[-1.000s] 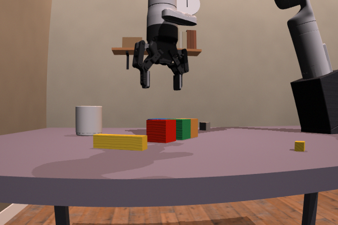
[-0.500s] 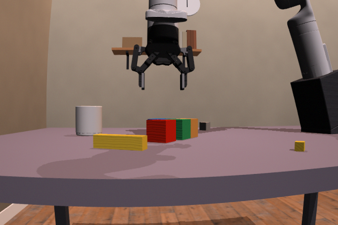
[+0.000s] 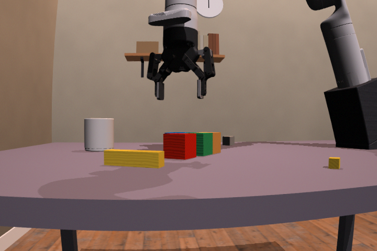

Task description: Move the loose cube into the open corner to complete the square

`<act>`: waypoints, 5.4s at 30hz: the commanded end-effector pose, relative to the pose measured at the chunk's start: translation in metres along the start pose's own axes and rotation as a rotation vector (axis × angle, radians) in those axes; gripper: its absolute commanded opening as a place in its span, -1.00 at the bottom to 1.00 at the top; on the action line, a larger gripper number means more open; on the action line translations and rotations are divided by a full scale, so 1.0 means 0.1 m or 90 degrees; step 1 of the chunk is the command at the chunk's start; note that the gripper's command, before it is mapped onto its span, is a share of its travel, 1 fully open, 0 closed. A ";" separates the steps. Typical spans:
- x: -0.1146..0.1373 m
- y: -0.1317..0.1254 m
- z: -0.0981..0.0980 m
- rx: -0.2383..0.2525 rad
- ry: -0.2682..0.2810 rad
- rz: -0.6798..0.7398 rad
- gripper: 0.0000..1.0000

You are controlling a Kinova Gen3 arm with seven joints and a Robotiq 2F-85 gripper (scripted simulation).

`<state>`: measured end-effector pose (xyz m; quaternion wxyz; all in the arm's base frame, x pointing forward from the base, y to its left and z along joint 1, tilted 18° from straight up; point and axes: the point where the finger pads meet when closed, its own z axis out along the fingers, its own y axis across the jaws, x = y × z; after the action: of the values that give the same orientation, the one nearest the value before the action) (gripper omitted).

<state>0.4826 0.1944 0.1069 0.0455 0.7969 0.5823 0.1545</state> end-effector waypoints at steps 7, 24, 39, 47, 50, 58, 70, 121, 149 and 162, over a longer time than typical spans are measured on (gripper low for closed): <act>0.05 0.00 -0.01 0.000 0.003 0.055 1.00; 0.06 0.00 -0.01 0.000 0.003 0.060 0.63; 0.06 0.00 -0.01 0.000 0.003 0.060 0.63; 0.06 0.00 -0.01 0.000 0.003 0.060 0.63; 0.06 0.00 -0.01 0.000 0.003 0.060 0.63; 0.06 0.00 0.00 0.001 0.002 0.062 0.63; 0.06 0.00 0.11 0.002 0.001 0.066 0.63; 0.07 0.00 0.46 0.002 0.001 0.066 0.63; 0.07 0.00 0.46 0.002 0.001 0.066 0.63; 0.08 0.00 0.46 0.002 0.001 0.066 0.63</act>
<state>0.4944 0.2065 0.0647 0.0330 0.8284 0.5378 0.1530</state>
